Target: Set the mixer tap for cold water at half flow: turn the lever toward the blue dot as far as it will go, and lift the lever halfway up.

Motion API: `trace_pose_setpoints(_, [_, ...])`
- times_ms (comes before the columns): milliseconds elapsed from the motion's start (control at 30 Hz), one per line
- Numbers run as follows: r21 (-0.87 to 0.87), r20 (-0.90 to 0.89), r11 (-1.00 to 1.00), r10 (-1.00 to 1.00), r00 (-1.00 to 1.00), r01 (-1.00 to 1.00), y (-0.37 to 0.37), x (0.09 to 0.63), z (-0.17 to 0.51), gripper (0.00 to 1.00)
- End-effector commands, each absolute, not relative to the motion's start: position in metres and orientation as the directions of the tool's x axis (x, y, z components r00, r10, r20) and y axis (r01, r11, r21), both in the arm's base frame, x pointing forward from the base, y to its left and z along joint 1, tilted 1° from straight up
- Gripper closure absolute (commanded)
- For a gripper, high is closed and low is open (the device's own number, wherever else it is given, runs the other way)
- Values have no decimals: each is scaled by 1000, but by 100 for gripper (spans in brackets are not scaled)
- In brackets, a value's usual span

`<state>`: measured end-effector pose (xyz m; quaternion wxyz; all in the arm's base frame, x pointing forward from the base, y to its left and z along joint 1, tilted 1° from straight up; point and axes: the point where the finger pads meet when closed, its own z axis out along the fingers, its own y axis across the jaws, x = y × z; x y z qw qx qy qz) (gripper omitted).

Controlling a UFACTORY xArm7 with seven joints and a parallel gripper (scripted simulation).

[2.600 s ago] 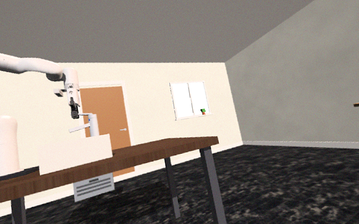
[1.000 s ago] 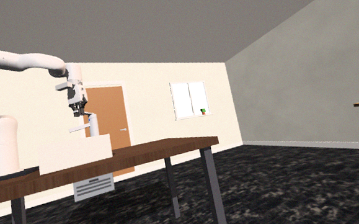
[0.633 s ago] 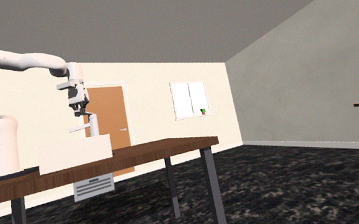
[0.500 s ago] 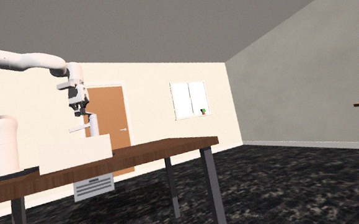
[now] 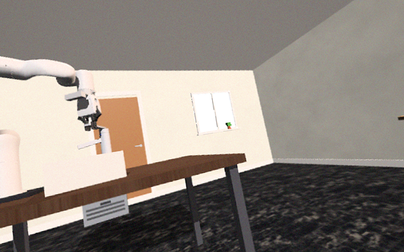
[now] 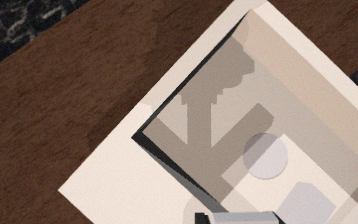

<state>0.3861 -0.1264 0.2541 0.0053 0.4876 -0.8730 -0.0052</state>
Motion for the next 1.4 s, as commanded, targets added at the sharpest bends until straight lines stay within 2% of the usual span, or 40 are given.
trace_pose_setpoints(0, [12, 2, 457, -890, -457, -890, -130, 393, 256, 100])
trace_pose_setpoints(467, [12, 1, 418, -909, -418, -909, -131, 396, 256, 100])
trace_pose_setpoints(500, [12, 1, 418, -909, -418, -909, -131, 396, 256, 32])
trace_pose_setpoints(1367, [12, 1, 418, -909, -418, -909, -131, 396, 256, 32])
